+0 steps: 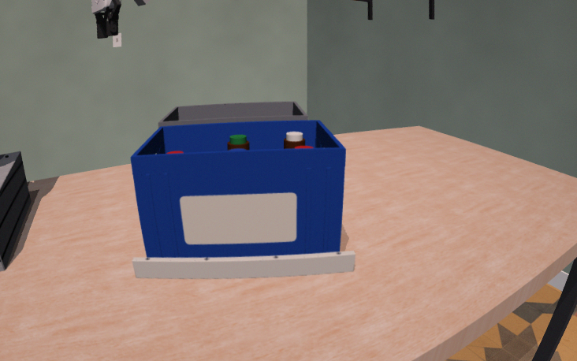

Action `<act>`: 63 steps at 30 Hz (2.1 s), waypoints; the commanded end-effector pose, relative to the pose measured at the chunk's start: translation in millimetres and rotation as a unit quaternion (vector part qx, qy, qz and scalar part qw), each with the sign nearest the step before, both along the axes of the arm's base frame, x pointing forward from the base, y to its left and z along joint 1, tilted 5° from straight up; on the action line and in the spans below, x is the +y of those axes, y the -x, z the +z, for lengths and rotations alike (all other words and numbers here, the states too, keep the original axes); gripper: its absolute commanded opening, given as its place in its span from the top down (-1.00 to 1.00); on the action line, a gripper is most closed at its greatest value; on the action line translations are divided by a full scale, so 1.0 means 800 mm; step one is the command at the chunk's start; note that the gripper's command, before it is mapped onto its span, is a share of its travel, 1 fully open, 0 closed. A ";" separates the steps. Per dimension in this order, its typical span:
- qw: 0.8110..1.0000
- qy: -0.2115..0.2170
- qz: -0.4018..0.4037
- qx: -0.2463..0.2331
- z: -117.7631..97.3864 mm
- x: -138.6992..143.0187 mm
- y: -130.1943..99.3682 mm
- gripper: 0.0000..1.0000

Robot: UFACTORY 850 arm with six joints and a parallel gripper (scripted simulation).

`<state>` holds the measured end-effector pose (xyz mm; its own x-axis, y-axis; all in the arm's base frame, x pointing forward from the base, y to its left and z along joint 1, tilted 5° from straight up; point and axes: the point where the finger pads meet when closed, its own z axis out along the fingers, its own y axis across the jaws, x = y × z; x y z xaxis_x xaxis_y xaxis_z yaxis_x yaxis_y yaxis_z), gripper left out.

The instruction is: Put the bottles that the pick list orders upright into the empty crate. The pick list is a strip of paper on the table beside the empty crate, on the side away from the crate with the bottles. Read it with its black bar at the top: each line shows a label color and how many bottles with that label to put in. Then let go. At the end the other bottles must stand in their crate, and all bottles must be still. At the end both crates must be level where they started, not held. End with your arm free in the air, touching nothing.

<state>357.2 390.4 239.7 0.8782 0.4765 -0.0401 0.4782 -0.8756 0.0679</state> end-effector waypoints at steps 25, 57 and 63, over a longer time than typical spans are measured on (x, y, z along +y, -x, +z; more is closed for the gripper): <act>0.950 -0.001 0.311 0.023 -0.036 -0.006 -0.113 -0.29; 0.945 -0.001 0.326 0.024 -0.091 -0.015 -0.279 -0.29; 0.945 -0.001 0.326 0.024 -0.103 -0.017 -0.315 -0.29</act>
